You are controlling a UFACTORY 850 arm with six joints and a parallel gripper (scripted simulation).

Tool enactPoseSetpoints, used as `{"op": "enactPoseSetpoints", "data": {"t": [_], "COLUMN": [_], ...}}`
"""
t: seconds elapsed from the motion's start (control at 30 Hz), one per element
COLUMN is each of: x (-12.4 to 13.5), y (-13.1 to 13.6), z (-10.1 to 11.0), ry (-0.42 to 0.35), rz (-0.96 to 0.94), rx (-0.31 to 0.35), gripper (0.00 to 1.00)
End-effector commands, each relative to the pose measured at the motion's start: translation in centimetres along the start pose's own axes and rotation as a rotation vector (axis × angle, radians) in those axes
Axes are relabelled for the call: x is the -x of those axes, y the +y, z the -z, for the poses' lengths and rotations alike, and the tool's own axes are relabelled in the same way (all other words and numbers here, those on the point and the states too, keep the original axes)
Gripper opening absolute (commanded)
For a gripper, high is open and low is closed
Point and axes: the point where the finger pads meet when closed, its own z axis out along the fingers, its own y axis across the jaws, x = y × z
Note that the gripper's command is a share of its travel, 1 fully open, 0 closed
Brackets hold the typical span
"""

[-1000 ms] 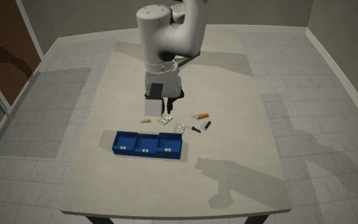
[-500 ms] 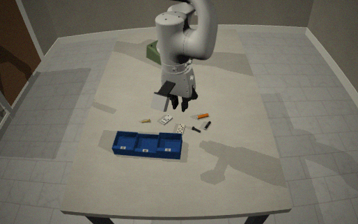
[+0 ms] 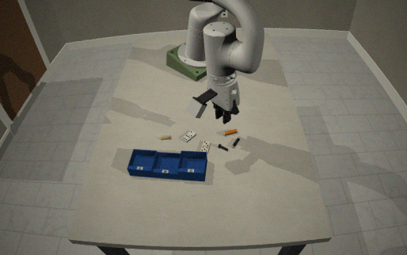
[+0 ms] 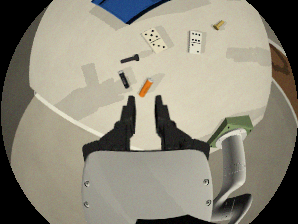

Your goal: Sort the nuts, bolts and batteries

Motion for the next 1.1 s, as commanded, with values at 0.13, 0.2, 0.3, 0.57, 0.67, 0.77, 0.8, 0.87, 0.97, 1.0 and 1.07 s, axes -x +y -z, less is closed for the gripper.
{"op": "enactPoseSetpoints", "data": {"t": [0.13,0.2,0.3,0.57,0.67,0.77,0.8,0.87,0.97,1.0,1.07], "x": [4.7,4.8,4.6,3.9,3.8,3.7,3.7,3.6,3.6,3.6,3.5], "y": [0.1,0.1,0.0,0.0,0.0,0.0,0.0,0.1,0.1,0.1,0.1], "z": [-2.5,-2.5,-2.5,-2.5,-2.5,-2.5,-2.5,-2.5,-2.5,-2.5,-2.5], "ry": [0.013,0.014,0.021,0.029,0.029,0.029,0.029,0.029,0.029,0.029,0.029], "rz": [-0.264,-0.292,-0.391,-0.471,-0.471,-0.471,-0.471,-0.471,-0.471,-0.471,-0.471], "rx": [0.001,0.001,-0.004,-0.008,-0.008,-0.008,-0.008,-0.008,-0.008,-0.008,-0.008], "gripper": [0.28,0.28,0.28,0.28,0.28,0.28,0.28,0.28,0.28,0.28,0.28]}}
